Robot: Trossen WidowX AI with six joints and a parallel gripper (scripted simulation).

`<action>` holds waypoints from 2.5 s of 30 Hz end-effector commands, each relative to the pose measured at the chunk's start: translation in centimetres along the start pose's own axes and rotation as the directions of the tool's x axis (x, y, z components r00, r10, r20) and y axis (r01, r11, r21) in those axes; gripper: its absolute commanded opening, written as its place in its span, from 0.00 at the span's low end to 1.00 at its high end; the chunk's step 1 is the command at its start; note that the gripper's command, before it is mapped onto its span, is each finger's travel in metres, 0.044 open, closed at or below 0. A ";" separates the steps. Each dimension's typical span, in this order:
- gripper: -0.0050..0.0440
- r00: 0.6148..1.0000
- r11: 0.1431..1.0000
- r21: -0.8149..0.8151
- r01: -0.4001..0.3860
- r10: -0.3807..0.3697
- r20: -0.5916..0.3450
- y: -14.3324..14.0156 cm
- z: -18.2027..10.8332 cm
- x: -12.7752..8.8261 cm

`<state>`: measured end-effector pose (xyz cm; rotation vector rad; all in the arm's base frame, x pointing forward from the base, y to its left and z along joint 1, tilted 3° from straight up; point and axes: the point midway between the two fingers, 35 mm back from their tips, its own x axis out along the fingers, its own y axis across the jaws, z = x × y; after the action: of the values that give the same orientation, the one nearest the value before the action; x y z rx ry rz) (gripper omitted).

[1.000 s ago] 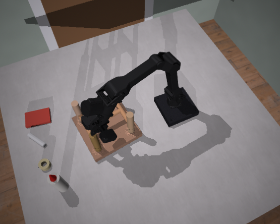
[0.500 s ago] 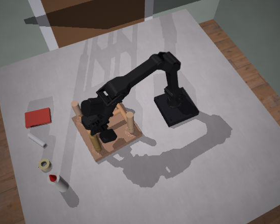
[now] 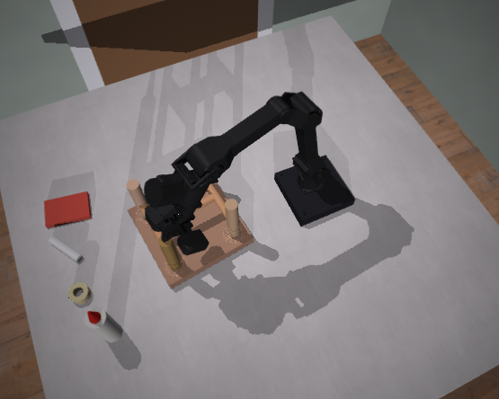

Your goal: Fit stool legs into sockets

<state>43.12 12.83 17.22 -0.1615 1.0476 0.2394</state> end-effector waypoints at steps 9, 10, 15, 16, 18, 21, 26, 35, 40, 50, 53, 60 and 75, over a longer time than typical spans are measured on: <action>0.10 0.999 1.000 -0.006 0.001 -0.001 -0.036 0.0 -0.8 1.0; 0.10 0.999 1.000 -0.006 0.001 -0.001 -0.034 0.0 -0.7 0.8; 0.10 1.000 1.000 -0.004 0.001 -0.001 -0.027 0.0 -0.2 0.2; 0.10 1.000 1.000 -0.004 0.001 -0.001 -0.026 0.0 -0.1 0.0; 0.10 1.000 1.000 -0.004 0.001 -0.001 -0.023 0.0 0.1 -0.2; 0.10 1.000 1.000 -0.003 0.001 -0.001 -0.020 0.0 0.3 -0.5; 0.10 1.000 1.000 -0.002 0.001 -0.001 -0.015 0.0 0.7 -1.1; 0.10 1.000 1.000 0.000 0.000 0.000 -0.002 0.0 1.5 -2.3; 0.10 1.000 1.000 -0.002 -0.001 0.001 -0.015 0.0 1.0 -2.4; 0.10 0.976 1.000 -0.024 -0.012 0.006 -0.220 0.7 -8.3 -10.2; 0.10 0.962 0.999 -0.031 -0.015 0.006 -0.274 0.8 -11.0 -12.2; 0.10 0.955 0.999 -0.033 -0.016 0.005 -0.298 0.8 -12.2 -13.0; 0.10 0.955 0.999 -0.033 -0.016 0.005 -0.298 0.7 -13.6 -11.0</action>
<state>26.55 9.03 20.73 -0.2336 1.3442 0.2514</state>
